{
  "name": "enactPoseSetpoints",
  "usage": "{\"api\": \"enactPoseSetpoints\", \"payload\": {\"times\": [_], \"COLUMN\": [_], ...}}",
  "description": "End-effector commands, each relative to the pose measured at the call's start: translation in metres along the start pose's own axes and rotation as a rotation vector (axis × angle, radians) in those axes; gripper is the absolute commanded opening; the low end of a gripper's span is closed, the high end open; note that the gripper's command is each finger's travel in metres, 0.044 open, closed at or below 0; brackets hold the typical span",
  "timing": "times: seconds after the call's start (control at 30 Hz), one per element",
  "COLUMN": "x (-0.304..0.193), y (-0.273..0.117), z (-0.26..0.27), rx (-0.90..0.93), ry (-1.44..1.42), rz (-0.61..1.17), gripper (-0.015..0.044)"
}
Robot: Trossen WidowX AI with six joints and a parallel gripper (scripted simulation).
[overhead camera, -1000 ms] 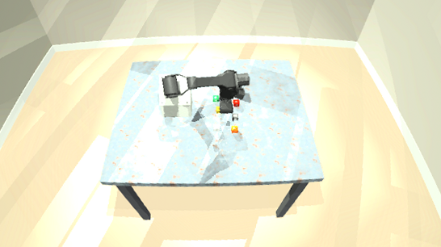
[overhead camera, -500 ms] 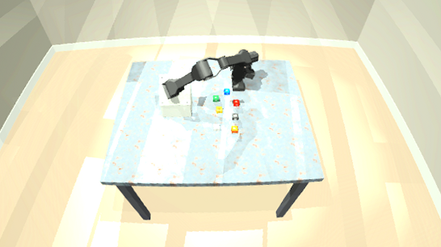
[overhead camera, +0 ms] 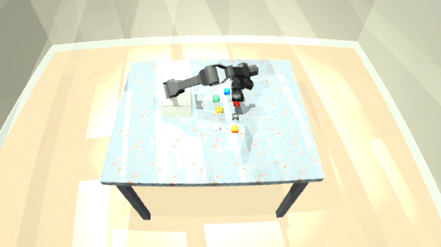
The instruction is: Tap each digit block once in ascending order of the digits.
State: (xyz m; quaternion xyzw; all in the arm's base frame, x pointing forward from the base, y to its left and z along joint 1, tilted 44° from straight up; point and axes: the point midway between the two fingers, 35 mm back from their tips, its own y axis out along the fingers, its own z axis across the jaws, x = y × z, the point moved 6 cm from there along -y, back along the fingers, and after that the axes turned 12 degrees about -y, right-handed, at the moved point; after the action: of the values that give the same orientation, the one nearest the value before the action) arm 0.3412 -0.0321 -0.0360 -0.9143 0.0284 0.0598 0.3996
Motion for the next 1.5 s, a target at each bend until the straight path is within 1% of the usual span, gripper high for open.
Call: {"api": "enactPoseSetpoints", "payload": {"times": [0.0,0.53,0.77,0.87,0.9,1.1,1.13,1.23,1.27,1.47], "x": [0.002,0.002,0.002,0.002,0.002,0.002,0.003,0.002,0.001,0.001], "y": [0.004,0.029,0.030,0.004,0.000,-0.003,-0.013,-0.067,-0.078,-0.081], "z": [0.001,0.001,0.001,0.001,0.001,0.001,0.002,0.002,0.002,0.002], "rx": [-0.005,-0.006,-0.006,-0.005,-0.005,-0.005,-0.003,-0.001,-0.001,-0.002], "ry": [-0.006,-0.006,-0.006,-0.005,-0.006,-0.006,-0.006,-0.006,-0.006,-0.006], "rz": [-0.013,-0.013,-0.013,-0.014,-0.013,-0.014,-0.014,-0.014,-0.014,-0.014], "gripper": [0.0020,0.0020,0.0020,0.0020,0.0020,0.0020,0.0020,0.0020,0.0020,0.0020]}}
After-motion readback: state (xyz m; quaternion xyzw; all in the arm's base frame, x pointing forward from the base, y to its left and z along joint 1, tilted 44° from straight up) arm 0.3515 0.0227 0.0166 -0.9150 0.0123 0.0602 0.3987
